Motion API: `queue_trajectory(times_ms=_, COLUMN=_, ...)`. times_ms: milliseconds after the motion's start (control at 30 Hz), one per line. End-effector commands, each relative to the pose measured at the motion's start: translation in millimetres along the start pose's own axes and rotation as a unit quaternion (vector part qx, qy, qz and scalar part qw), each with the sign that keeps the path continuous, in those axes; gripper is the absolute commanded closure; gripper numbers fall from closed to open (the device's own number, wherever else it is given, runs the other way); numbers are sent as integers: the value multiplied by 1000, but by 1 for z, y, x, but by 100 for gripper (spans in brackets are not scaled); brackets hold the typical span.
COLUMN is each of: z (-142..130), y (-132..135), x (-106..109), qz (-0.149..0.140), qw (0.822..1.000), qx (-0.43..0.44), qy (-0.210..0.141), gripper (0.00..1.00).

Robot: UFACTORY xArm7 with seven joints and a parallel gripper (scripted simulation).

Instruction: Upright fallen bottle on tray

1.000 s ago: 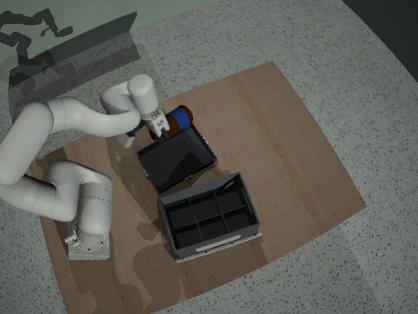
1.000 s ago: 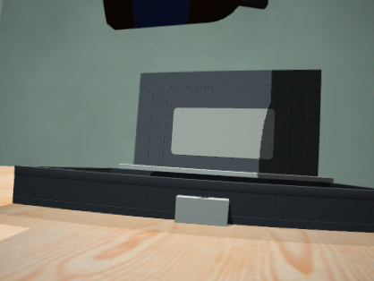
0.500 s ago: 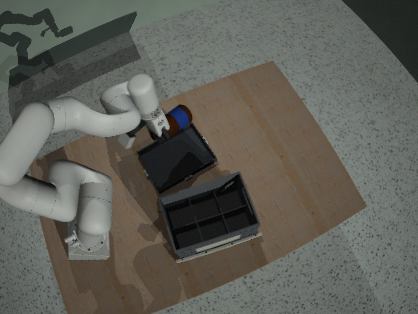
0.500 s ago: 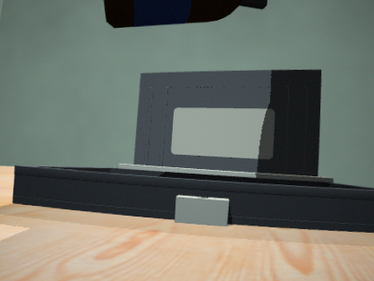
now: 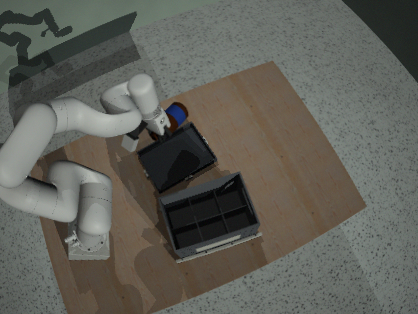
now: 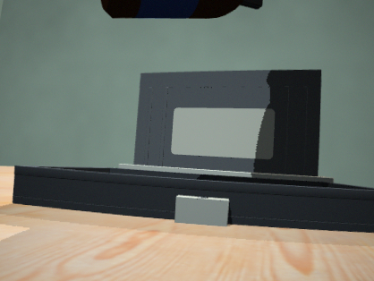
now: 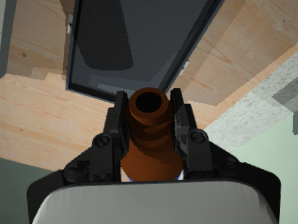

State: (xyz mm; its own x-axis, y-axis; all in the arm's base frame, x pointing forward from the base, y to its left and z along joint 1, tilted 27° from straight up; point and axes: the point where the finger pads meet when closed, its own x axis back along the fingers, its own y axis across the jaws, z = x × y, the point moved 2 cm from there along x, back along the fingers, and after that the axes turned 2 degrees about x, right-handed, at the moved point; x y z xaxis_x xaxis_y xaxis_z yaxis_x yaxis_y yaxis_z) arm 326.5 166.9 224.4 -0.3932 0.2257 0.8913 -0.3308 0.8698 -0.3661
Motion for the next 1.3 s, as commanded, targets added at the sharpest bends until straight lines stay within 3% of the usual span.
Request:
queue_trajectory(times_ms=0, z=-1, y=0, x=1, qz=-1, qw=1000, qx=22, qy=-2, gripper=100)
queue_trajectory(times_ms=833, z=-1, y=0, x=1, qz=-1, qw=999, qx=40, qy=-2, gripper=100)
queue_trajectory(times_ms=1267, z=-1, y=0, x=1, qz=0, qw=991, qx=133, qy=-2, gripper=100)
